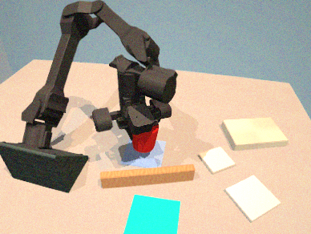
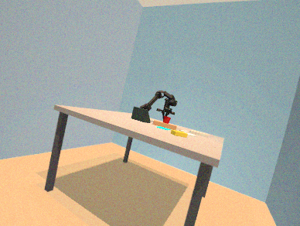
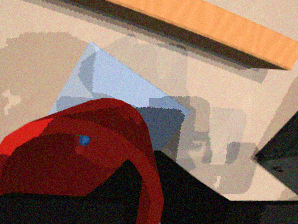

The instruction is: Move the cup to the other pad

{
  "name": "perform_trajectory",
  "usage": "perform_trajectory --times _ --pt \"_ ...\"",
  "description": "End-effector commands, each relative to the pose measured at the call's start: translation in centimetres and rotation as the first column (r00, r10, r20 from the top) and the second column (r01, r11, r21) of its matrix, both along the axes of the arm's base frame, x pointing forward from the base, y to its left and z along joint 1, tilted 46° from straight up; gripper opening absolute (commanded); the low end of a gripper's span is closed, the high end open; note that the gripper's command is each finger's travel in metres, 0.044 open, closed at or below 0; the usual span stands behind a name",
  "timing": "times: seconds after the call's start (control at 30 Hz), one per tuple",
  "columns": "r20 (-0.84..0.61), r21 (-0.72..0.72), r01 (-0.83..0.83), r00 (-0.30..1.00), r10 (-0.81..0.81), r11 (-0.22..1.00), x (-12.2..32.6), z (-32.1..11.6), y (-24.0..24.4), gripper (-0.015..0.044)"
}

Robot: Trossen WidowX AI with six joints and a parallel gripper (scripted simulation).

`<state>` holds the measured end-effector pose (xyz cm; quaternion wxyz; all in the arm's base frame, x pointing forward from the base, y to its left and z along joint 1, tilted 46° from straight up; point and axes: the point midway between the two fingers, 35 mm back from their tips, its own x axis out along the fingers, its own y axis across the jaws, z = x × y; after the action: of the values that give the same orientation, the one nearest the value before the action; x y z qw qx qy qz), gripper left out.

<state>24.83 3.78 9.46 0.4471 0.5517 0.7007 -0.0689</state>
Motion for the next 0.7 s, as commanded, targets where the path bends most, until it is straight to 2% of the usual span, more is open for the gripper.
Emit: perform_trajectory --times 0.0,0.27,0.67 --pt "0.004 -0.003 -0.004 1.0 0.004 1.0 0.1 1.0 -1.0 0.0" --pt "0.001 0.002 -0.003 1.0 0.003 1.0 0.0 2.4 -2.6 0.0" --pt "-0.003 0.005 0.0 1.0 0.0 1.0 -0.2 2.3 -2.5 0.0"
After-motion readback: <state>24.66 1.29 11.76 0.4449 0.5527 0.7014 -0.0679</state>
